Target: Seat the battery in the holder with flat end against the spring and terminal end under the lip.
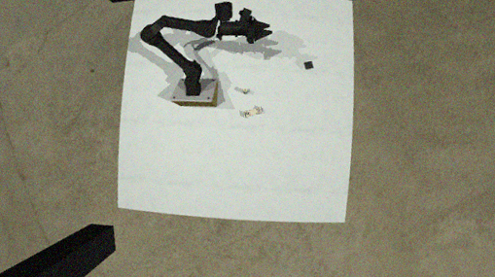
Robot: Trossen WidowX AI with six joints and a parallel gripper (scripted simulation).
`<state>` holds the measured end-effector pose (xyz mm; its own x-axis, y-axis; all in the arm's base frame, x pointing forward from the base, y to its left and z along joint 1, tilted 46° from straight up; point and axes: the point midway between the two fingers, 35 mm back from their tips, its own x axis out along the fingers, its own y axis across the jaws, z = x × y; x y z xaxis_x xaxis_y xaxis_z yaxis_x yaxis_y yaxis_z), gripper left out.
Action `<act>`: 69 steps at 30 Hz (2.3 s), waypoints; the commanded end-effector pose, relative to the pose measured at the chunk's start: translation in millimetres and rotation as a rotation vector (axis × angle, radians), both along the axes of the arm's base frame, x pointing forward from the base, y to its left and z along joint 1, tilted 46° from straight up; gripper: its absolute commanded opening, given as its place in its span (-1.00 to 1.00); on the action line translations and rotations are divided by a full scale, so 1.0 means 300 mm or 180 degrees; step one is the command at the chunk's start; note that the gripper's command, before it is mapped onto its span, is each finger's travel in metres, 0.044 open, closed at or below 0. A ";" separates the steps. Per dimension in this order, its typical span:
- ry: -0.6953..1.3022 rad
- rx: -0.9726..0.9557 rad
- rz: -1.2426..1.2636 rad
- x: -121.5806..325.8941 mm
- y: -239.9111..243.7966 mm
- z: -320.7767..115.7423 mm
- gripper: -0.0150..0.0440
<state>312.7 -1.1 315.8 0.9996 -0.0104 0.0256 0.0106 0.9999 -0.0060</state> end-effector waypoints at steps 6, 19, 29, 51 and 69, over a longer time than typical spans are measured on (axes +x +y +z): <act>0.1314 -0.0009 0.0105 0.093 -0.063 -0.313 0.33; 0.4441 0.1884 0.0695 -0.154 -0.145 -0.946 -0.49; 0.5072 0.3151 0.0918 -0.266 -0.123 -0.998 -0.49; 0.5070 0.3159 0.0928 -0.251 0.069 -1.184 -0.49; 0.5069 0.3153 0.0918 -0.206 0.120 -1.128 -0.49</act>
